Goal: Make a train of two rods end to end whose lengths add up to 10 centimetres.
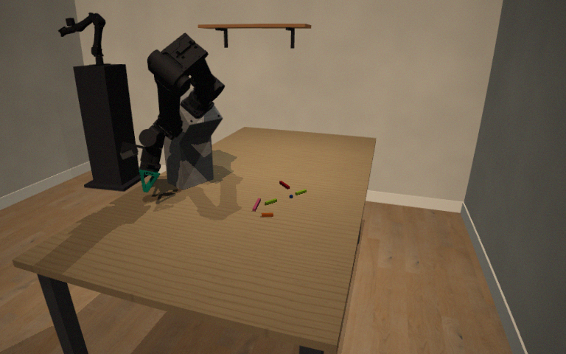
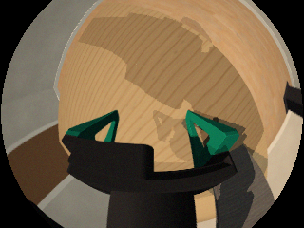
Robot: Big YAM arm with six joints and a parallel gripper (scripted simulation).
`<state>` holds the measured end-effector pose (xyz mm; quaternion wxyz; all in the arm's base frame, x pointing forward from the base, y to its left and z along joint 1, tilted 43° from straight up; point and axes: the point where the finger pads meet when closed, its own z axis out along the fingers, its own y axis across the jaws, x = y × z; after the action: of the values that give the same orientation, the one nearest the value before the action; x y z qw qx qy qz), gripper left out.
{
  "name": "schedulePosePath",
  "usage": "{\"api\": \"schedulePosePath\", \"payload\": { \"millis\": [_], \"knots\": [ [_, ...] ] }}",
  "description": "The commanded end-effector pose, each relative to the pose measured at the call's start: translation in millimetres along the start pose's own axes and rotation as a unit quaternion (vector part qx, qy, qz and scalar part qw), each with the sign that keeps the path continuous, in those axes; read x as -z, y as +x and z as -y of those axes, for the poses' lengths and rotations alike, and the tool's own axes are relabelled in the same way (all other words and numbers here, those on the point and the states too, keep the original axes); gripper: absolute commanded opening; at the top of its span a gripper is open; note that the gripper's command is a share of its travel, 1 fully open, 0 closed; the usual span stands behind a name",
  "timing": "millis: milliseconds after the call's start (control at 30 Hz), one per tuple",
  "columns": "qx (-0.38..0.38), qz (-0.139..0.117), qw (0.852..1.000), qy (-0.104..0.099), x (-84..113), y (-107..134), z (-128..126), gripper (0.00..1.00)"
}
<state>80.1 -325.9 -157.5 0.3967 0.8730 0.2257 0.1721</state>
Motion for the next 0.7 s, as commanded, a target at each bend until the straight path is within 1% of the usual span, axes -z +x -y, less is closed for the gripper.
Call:
{"api": "schedulePosePath", "payload": {
  "millis": [0, 533, 567, 667],
  "knots": [
    [-0.001, 0.001, 1.000, 0.000, 1.3, -0.7, -0.3, 1.00],
    [-0.001, 0.001, 1.000, 0.000, 1.3, -0.7, -0.3, 1.00],
    [-0.002, 0.002, 1.000, 0.003, 5.8, 1.3, 1.9, 1.00],
    [0.010, -0.002, 1.000, 0.004, 4.6, 4.5, -0.5, 1.00]
  ]
}}
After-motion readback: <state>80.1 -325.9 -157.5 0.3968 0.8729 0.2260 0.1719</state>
